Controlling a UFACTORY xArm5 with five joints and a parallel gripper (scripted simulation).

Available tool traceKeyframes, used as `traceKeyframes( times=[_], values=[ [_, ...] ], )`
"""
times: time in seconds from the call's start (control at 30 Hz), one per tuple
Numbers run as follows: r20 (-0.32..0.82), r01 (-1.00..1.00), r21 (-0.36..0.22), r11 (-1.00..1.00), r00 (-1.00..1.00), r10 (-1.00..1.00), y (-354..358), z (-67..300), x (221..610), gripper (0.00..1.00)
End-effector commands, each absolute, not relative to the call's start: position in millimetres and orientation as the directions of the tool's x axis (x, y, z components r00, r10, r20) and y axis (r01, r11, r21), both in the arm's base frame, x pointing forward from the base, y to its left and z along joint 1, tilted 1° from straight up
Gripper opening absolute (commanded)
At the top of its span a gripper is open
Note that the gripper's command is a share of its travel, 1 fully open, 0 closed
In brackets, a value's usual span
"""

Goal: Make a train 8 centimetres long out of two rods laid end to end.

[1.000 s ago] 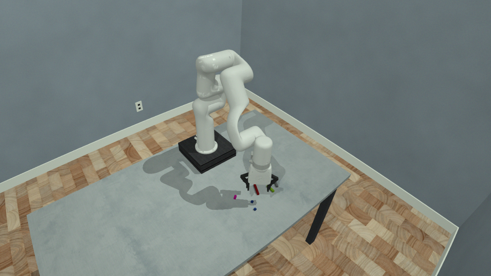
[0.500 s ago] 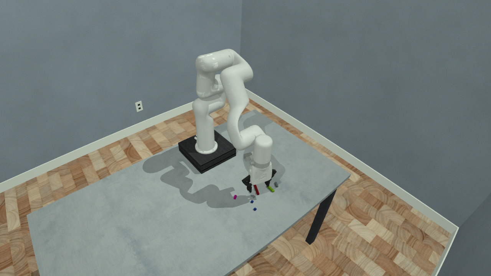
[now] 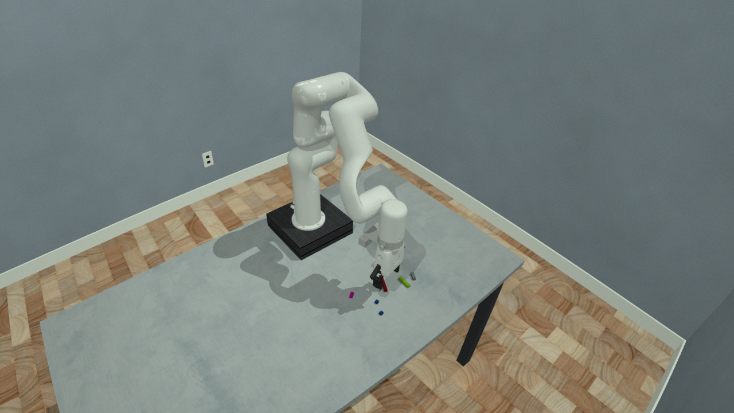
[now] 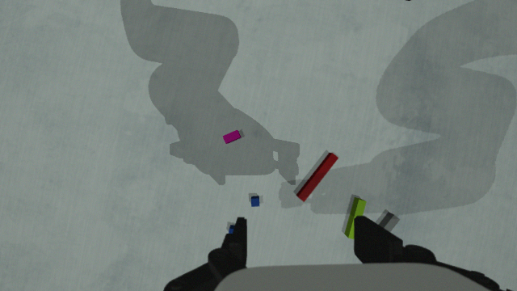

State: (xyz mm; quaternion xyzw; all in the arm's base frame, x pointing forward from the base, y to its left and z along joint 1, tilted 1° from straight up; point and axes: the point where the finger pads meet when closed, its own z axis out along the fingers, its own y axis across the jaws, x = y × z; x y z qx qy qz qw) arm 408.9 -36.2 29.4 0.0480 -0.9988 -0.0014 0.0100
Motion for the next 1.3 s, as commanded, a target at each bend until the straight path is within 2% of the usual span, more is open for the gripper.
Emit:
traceKeyframes(
  times=[0.0, 0.47, 0.53, 0.6, 0.87, 1.03, 1.1, 1.27],
  values=[
    [0.015, -0.250, 0.005, 0.968, -0.968, -0.250, -34, 30, 408, 1.00],
    [0.011, -0.652, 0.011, 0.758, -0.758, -0.653, -26, 28, 401, 1.00],
    [0.011, -0.652, 0.011, 0.758, -0.758, -0.653, -26, 28, 401, 1.00],
    [0.010, -0.739, 0.012, 0.673, -0.673, -0.739, -24, 28, 400, 1.00],
    [0.006, -0.885, 0.014, 0.465, -0.464, -0.886, -20, 26, 396, 1.00],
    [0.004, -0.950, 0.015, 0.312, -0.312, -0.950, -18, 26, 393, 1.00],
    [0.004, -0.950, 0.015, 0.312, -0.312, -0.950, -18, 26, 393, 1.00],
    [0.001, -0.994, 0.015, 0.108, -0.108, -0.994, -14, 25, 390, 1.00]
  ],
)
